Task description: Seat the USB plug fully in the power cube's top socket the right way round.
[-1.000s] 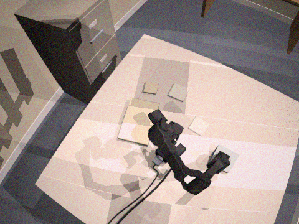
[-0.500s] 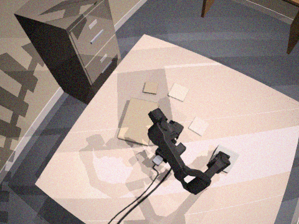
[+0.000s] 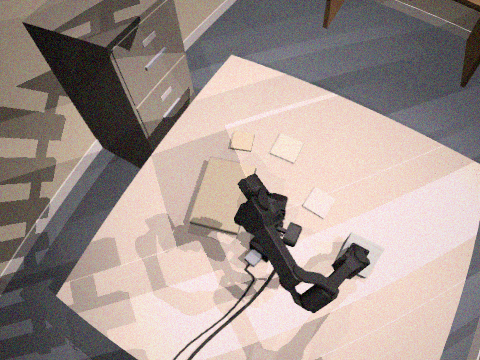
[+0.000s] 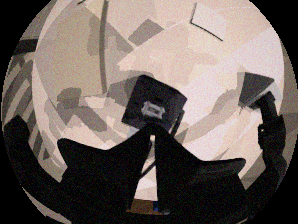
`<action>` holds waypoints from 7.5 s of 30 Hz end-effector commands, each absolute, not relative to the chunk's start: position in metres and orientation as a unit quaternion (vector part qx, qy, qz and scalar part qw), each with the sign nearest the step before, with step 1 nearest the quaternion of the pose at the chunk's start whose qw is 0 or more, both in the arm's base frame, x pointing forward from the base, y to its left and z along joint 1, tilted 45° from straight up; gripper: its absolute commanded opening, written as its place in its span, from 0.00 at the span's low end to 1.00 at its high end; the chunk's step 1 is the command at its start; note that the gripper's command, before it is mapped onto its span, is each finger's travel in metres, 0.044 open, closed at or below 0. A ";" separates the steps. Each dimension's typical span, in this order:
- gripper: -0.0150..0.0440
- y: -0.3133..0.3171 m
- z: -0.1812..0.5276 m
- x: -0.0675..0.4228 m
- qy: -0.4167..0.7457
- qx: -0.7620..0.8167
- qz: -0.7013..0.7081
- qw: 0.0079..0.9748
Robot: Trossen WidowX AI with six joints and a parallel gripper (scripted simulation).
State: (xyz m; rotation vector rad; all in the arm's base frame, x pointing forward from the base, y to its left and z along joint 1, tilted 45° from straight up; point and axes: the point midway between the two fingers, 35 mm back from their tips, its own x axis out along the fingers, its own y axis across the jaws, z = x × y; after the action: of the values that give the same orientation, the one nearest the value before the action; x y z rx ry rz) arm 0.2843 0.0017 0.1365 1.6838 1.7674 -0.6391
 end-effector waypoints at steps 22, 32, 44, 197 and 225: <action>0.25 0.002 0.137 0.284 0.709 0.509 -0.022 0.487; 0.25 0.002 0.137 0.284 0.706 0.441 0.071 0.550; 0.25 0.002 0.137 0.284 0.686 0.350 0.181 0.612; 0.25 0.012 0.133 0.285 0.328 -0.195 0.626 0.680; 0.25 0.015 0.132 0.285 0.318 -0.198 0.630 0.680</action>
State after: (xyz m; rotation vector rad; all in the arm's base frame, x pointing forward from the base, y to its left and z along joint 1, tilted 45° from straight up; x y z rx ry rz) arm 0.2846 0.0146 0.1317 -0.4416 0.7255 1.4137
